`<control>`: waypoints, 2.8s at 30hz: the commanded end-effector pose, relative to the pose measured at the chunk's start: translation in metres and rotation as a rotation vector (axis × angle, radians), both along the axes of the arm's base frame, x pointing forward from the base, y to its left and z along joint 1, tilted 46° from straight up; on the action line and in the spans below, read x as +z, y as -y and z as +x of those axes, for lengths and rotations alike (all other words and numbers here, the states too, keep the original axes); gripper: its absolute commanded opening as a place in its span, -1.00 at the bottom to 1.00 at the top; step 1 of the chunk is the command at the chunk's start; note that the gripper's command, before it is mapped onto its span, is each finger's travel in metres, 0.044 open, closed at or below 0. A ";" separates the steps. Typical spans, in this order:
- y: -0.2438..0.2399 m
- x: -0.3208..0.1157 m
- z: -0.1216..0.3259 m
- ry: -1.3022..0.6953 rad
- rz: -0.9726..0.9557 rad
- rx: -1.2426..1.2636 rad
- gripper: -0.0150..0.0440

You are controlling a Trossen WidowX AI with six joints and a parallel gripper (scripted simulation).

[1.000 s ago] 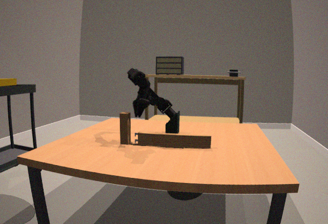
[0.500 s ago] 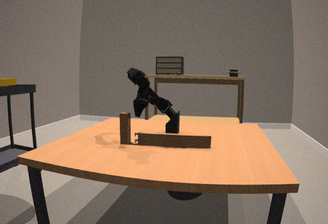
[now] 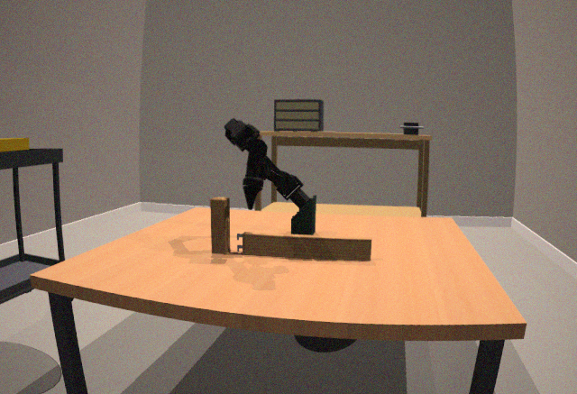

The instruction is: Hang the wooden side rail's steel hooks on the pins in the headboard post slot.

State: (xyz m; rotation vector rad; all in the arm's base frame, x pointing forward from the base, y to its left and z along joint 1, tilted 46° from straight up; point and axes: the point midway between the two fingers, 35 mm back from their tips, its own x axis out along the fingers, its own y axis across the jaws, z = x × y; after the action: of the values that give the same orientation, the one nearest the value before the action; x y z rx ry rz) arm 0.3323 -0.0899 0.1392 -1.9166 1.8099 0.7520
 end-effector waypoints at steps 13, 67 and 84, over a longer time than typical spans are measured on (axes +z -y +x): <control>-0.012 -0.049 0.008 0.094 0.100 -0.242 1.00; 0.059 -0.119 -0.003 0.094 0.095 -0.242 1.00; 0.062 -0.121 -0.003 0.094 0.095 -0.242 -0.09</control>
State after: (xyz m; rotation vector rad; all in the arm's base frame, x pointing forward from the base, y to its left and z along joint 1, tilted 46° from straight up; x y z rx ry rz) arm 0.3291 -0.1509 0.0179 -1.6037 1.8662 0.6393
